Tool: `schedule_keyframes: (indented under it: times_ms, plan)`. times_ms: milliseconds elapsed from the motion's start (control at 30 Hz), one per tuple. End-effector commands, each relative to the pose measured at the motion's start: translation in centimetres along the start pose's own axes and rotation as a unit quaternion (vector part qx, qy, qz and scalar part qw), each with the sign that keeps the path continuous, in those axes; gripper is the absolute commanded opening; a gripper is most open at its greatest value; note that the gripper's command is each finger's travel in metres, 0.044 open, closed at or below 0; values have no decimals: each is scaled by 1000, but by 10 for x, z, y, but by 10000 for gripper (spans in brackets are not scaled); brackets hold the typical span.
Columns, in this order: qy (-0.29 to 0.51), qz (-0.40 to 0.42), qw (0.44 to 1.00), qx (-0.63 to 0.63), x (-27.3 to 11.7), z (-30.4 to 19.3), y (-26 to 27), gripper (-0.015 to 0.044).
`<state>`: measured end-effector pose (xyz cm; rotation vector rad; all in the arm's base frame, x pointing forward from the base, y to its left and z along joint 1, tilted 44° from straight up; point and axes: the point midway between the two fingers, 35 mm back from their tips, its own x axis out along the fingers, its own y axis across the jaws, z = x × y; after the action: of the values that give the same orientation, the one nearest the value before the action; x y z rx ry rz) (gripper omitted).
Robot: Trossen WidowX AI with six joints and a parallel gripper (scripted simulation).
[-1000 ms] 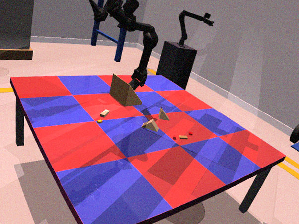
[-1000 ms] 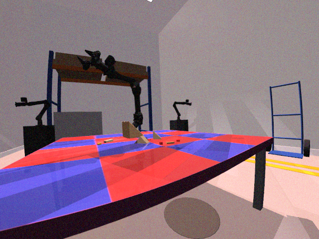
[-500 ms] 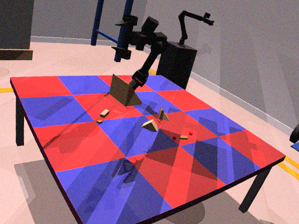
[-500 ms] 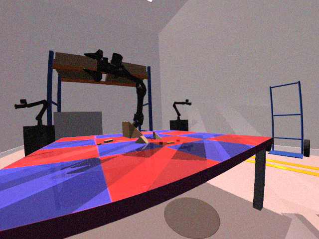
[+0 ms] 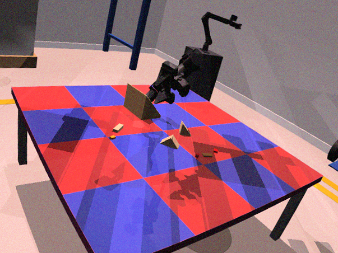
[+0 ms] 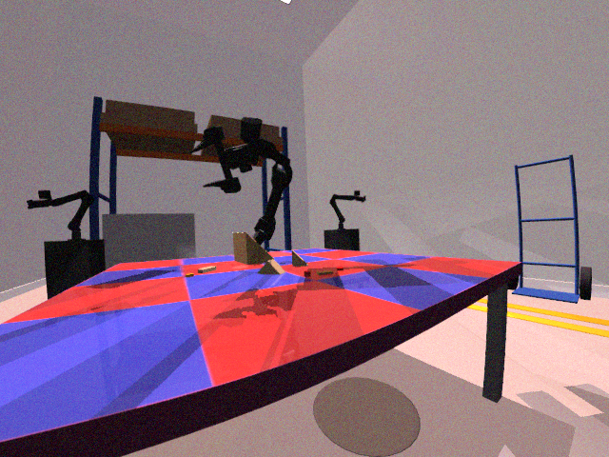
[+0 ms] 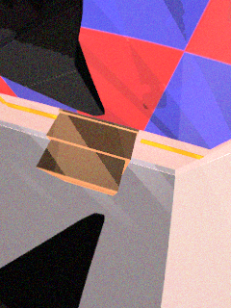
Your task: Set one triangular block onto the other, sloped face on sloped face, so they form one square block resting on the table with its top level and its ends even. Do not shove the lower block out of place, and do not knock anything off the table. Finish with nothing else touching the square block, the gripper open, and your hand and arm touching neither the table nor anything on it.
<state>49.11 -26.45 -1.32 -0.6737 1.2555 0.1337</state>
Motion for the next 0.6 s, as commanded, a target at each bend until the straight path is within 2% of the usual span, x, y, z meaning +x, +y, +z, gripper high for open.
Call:
schedule_keyframes:
  times_ms: [0,233,567]
  plan:
    - [-1,66,997,-29,-7,23,40,440]
    - [11,231,965,-121,-43,68,147,440]
    - [77,442,865,-225,-136,90,283,440]
